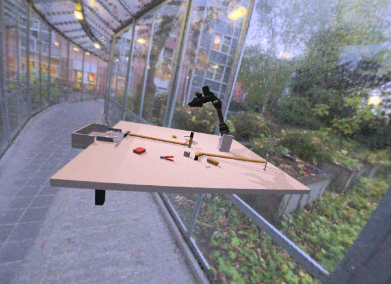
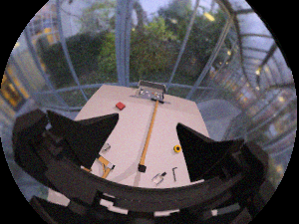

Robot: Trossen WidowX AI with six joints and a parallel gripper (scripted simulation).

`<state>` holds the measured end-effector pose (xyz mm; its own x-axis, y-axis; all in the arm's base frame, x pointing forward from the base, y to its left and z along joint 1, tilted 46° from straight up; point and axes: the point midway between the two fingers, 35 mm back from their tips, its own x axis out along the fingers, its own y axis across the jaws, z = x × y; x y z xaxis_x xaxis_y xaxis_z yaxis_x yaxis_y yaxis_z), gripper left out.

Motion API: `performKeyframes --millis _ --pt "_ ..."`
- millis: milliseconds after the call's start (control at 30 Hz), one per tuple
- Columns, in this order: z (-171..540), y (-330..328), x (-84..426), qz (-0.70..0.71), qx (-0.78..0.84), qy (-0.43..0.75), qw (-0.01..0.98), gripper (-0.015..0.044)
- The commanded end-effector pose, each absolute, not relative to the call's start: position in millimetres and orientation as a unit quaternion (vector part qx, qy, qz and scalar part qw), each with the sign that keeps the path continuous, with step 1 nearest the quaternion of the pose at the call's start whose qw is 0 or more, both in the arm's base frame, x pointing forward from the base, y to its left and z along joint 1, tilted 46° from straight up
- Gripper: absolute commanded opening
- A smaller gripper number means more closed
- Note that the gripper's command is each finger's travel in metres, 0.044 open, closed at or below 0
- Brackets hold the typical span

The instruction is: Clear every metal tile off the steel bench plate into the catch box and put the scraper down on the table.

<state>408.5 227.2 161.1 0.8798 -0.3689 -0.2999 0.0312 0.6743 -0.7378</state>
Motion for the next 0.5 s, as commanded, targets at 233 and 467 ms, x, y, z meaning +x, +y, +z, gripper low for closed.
performKeyframes --millis 233,467 --pt "171.8 235.6 374.0 -0.098 -0.396 0.182 0.895 0.0440" --pt "178.5 239.3 352.2 -0.089 -0.396 0.158 0.900 0.0440"
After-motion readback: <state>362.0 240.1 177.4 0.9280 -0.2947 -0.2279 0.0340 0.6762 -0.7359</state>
